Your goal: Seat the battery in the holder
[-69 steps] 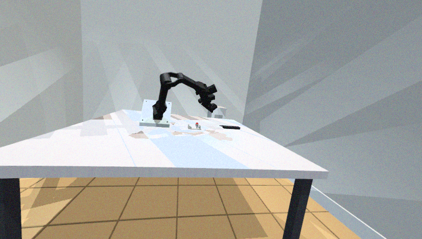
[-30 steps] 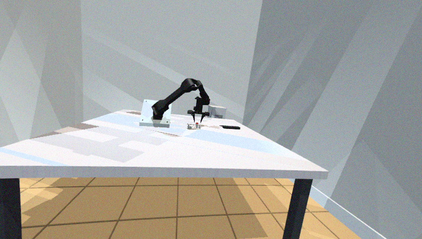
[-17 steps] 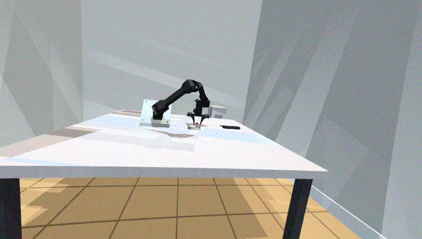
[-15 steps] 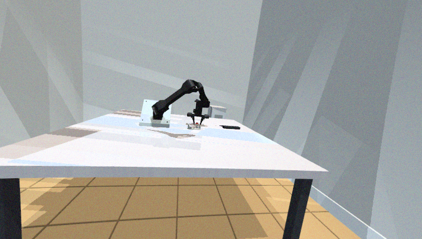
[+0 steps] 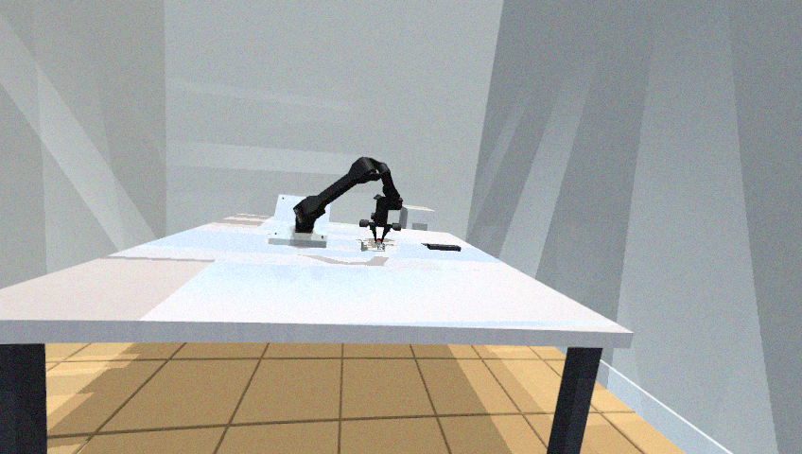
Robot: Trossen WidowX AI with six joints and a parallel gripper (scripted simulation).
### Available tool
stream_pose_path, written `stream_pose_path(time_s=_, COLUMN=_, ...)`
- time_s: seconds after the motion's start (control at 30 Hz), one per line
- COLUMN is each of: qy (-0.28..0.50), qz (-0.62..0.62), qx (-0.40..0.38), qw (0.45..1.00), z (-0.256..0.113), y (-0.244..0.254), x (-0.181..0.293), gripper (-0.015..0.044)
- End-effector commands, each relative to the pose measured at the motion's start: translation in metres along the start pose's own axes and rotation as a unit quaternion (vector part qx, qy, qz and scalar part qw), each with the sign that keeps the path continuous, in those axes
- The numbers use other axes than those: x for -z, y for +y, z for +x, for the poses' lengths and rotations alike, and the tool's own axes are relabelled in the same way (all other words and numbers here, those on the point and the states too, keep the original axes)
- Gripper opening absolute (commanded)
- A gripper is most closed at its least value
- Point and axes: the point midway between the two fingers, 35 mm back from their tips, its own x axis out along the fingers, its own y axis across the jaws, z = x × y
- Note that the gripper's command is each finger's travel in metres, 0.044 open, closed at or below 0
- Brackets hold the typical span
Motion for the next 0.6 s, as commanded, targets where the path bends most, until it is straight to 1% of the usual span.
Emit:
stream_pose_path(time_s=0.0, qy=-0.003, qz=0.009, qx=0.010, qw=1.000, z=-0.005, y=-0.002, x=-0.002, gripper=0.0081)
stream_pose_path(time_s=0.17, qy=-0.001, qz=-0.001, qx=0.002, qw=1.000, z=-0.044, y=0.000, x=-0.001, gripper=0.0081)
stream_pose_path(time_s=0.33, qy=0.000, qz=0.002, qx=0.000, qw=1.000, z=-0.050, y=0.000, x=0.000, gripper=0.0081)
stream_pose_path(time_s=0.4, qy=0.000, qz=0.037, qx=0.000, qw=0.999, z=-0.052, y=0.000, x=0.007, gripper=0.0081)
stream_pose_path(time_s=0.57, qy=0.001, qz=0.170, qx=0.001, qw=0.986, z=-0.060, y=0.001, x=0.033, gripper=0.0081)
